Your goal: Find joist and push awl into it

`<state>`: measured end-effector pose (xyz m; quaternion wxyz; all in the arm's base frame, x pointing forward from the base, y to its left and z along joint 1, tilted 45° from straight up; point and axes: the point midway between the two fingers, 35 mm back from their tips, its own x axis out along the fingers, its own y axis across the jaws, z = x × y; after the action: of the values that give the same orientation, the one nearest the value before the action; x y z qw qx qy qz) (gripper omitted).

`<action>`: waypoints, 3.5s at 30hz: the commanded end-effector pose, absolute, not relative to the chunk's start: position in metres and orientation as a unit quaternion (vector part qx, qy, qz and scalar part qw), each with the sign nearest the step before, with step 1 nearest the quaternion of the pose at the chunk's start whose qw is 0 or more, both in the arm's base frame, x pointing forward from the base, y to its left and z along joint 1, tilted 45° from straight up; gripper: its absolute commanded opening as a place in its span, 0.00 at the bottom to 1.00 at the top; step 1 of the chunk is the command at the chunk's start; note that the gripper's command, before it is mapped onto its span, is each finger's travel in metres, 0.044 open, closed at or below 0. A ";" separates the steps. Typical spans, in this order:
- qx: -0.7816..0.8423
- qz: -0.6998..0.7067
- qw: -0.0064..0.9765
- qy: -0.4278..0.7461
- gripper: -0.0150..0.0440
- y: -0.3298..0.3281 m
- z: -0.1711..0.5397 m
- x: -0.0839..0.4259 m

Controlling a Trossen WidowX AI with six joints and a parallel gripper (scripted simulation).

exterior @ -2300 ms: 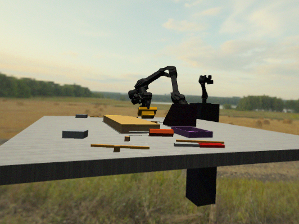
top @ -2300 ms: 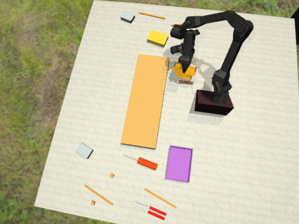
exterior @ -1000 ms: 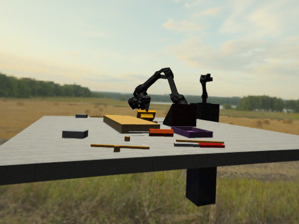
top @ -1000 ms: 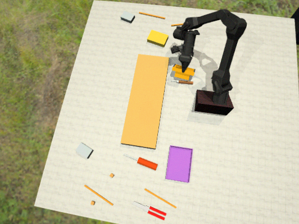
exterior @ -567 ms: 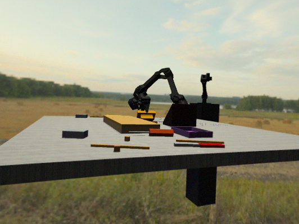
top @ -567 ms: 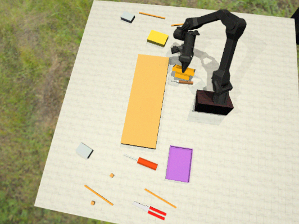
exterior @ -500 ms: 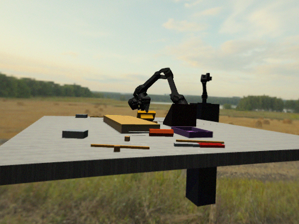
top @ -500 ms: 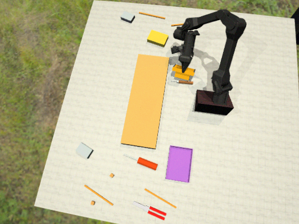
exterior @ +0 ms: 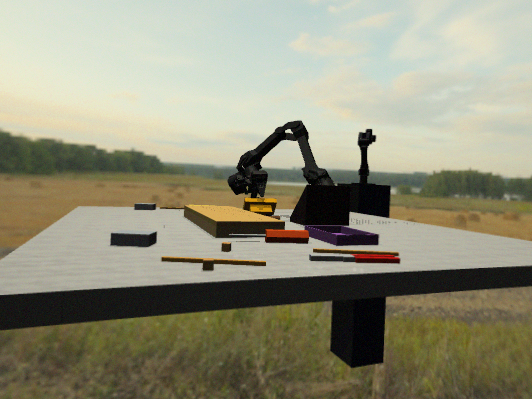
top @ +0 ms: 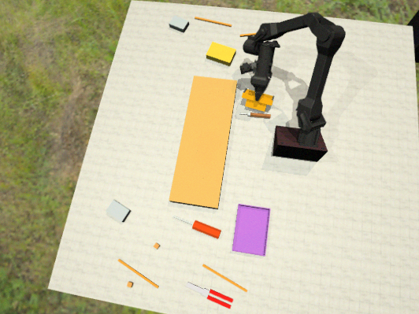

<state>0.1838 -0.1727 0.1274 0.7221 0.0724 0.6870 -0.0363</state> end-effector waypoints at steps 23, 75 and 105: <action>0.038 -0.076 0.770 0.632 1.00 -0.134 0.247 0.171; 0.281 -0.694 0.636 0.189 1.00 -0.124 0.127 0.189; 0.283 -0.693 0.635 0.190 1.00 -0.140 0.110 0.191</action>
<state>0.1925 -0.1373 0.1148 0.6359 0.2848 0.1862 -0.6927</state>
